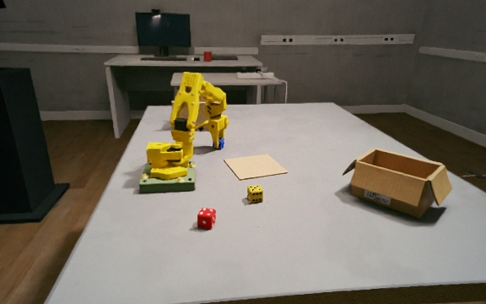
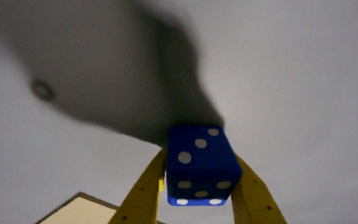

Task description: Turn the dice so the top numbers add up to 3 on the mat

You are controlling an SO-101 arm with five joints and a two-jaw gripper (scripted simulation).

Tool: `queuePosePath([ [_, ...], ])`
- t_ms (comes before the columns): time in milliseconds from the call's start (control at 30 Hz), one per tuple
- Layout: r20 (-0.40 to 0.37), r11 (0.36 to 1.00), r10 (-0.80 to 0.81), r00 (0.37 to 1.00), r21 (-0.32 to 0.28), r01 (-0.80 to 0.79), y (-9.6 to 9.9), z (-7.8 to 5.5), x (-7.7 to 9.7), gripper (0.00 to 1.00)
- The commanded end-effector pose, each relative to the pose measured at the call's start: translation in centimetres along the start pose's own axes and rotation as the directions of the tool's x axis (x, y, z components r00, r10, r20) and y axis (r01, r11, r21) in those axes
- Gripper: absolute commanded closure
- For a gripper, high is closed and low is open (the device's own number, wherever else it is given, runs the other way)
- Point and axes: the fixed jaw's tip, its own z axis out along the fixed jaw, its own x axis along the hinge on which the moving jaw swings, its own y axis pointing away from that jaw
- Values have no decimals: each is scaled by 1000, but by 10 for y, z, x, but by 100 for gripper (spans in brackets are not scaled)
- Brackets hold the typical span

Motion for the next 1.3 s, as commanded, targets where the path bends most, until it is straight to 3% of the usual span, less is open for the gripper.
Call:
queuePosePath([
  [0,1,1000,-4,1000,-25,4,5,5,1,80],
  [567,1,1000,-4,1000,-25,4,5,5,1,66],
  [967,1,1000,-4,1000,-25,4,5,5,1,64],
  [1267,1,1000,-4,1000,-25,4,2,-13,1,64],
])
